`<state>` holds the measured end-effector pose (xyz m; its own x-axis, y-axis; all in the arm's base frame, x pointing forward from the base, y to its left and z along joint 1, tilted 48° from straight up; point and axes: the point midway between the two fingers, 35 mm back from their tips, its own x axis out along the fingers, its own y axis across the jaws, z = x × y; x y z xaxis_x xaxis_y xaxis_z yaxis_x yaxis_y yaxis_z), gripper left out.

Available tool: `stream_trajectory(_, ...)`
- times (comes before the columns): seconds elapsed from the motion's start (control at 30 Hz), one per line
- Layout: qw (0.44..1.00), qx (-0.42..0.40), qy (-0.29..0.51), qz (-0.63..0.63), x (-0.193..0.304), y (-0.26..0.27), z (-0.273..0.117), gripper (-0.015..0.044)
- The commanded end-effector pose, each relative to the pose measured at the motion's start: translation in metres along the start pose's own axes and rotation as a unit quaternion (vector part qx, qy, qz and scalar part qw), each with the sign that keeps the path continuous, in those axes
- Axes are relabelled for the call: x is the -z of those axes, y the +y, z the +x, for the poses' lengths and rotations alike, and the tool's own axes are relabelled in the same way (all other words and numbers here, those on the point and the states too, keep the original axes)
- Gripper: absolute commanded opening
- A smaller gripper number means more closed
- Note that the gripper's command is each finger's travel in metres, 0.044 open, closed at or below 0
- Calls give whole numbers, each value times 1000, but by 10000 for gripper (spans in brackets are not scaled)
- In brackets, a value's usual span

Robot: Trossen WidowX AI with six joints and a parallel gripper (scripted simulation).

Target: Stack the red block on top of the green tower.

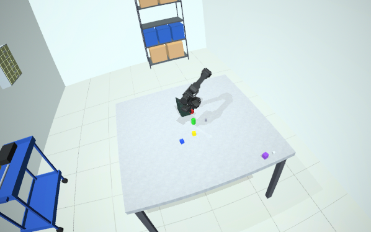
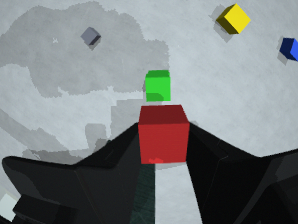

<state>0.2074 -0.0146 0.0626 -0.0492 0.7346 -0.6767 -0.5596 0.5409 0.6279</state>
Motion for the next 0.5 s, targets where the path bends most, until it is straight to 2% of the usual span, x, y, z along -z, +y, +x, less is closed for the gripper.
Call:
stream_trajectory(0.0,1000,4,-3,-1,-6,2,1,0)
stream_trajectory(0.23,1000,3,-4,-2,-6,2,32,0)
stream_trajectory(0.47,1000,3,-4,-2,-6,2,42,0)
